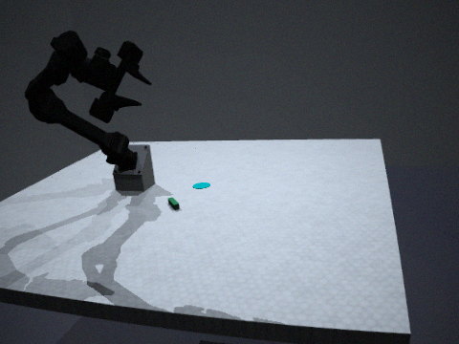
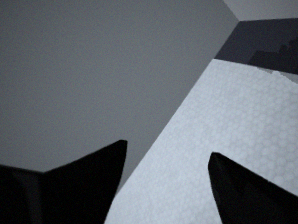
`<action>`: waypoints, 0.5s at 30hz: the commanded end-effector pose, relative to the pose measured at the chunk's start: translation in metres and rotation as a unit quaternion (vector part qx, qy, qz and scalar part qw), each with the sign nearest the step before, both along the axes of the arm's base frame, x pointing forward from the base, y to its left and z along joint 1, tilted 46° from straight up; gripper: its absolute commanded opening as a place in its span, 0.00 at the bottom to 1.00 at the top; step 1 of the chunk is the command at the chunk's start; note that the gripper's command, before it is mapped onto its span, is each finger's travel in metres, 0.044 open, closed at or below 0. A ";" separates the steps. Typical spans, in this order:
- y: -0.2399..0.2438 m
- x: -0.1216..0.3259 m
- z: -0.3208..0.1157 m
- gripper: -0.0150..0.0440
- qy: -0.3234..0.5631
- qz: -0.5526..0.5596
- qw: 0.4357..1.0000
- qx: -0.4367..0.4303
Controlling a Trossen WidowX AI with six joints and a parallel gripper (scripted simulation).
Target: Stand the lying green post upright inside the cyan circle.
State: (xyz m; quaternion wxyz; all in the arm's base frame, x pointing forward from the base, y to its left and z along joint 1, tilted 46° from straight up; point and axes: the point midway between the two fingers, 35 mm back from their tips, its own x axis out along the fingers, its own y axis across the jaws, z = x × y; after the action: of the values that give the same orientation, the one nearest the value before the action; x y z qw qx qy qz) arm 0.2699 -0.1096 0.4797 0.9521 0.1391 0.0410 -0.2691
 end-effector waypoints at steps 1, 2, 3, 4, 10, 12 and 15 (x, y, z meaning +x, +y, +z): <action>-0.003 0.019 -0.055 0.65 0.071 -0.026 0.995 0.057; -0.004 0.022 -0.067 0.65 0.087 -0.033 0.993 0.068; -0.004 0.024 -0.079 0.65 0.102 -0.040 0.991 0.078; -0.004 0.026 -0.090 0.65 0.117 -0.047 0.988 0.087; -0.003 0.030 -0.156 0.65 0.207 -0.097 0.965 0.131; -0.002 0.028 -0.177 0.65 0.236 -0.115 0.955 0.140; 0.000 0.023 -0.205 0.65 0.278 -0.143 0.938 0.149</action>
State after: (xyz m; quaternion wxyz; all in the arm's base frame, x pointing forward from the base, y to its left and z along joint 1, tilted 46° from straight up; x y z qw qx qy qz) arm 0.2988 -0.1124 0.3096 0.8539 0.2082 0.2772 -0.3881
